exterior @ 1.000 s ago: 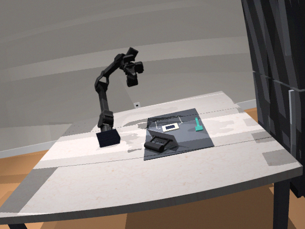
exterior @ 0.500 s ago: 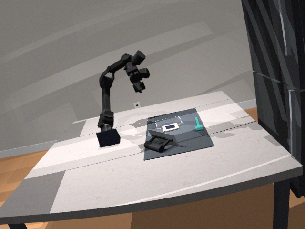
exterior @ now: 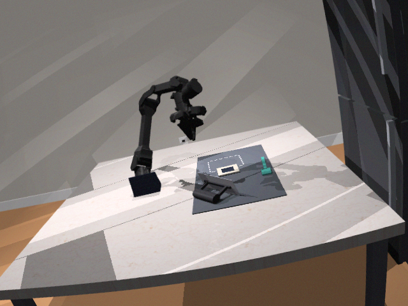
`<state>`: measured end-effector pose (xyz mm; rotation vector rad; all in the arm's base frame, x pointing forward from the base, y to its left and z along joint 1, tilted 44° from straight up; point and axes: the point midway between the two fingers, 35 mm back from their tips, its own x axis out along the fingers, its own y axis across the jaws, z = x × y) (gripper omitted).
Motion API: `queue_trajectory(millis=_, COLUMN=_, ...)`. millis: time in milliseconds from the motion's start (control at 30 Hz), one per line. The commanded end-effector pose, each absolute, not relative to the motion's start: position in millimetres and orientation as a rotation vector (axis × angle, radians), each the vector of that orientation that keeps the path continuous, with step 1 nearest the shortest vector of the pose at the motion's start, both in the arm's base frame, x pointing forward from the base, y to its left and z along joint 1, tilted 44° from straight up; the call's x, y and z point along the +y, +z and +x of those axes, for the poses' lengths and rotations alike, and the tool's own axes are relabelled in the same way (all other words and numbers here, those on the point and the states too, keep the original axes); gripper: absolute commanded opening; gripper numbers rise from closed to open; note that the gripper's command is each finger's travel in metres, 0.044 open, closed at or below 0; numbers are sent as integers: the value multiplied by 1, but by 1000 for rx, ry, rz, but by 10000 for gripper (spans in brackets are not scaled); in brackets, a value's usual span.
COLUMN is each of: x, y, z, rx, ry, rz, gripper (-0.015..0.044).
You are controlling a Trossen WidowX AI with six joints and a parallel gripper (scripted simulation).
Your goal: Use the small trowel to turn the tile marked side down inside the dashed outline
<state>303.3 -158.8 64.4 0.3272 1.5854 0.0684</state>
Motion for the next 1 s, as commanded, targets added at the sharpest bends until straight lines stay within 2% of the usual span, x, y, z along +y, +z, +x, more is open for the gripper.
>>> queue_trajectory(millis=0, x=-151, y=45, z=302, rx=1640, ry=64, rz=478, gripper=100)
queue_trajectory(millis=600, x=-117, y=-15, z=292, rx=1841, ry=-23, rz=1084, gripper=100)
queue_trajectory(millis=967, x=-117, y=-15, z=291, rx=1842, ry=-25, rz=1089, gripper=100)
